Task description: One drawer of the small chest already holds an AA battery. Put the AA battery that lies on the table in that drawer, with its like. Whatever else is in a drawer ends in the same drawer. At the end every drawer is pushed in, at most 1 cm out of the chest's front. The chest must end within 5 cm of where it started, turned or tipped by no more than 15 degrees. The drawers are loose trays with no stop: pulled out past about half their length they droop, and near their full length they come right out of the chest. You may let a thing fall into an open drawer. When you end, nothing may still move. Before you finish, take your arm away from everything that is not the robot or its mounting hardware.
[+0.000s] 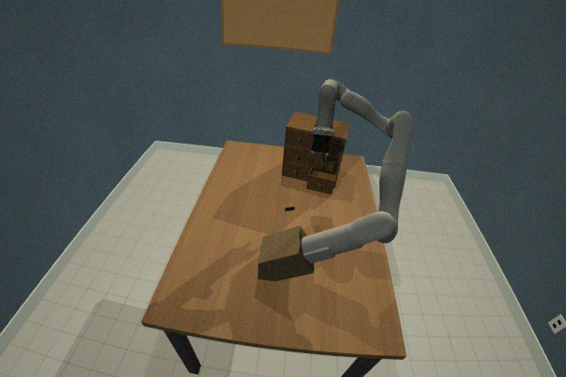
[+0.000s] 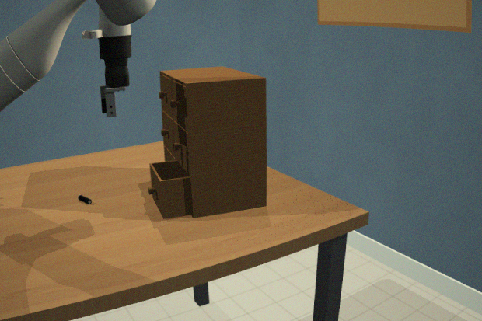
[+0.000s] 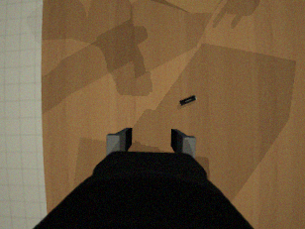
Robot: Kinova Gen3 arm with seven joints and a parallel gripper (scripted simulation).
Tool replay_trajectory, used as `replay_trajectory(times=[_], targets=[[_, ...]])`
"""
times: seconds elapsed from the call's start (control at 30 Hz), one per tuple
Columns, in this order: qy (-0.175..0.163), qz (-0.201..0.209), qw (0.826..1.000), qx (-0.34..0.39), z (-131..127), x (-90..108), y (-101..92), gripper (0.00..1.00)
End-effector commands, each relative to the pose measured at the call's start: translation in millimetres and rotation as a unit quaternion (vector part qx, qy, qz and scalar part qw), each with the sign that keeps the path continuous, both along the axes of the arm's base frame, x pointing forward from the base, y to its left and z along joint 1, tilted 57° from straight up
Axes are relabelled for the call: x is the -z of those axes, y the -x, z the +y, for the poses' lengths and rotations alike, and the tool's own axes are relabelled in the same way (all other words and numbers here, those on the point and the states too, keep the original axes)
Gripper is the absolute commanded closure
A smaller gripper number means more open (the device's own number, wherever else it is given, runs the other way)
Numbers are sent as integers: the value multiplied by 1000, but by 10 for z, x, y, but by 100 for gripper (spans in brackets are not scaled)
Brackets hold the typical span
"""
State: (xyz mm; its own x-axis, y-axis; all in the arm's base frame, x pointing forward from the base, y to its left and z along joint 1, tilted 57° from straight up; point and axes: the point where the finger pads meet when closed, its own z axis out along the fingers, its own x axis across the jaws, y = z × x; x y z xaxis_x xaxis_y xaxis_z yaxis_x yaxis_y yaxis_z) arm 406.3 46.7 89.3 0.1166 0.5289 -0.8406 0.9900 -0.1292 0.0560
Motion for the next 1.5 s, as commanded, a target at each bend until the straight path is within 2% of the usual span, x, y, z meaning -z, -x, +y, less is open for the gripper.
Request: replay_trajectory(times=[0.0, 0.57, 1.47], targets=[[-1, -7, 1000, 2, 21, -17, 1, 0], [0, -40, 999, 25, 59, -32, 34, 0], [0, -54, 998, 35, 76, -38, 49, 0]])
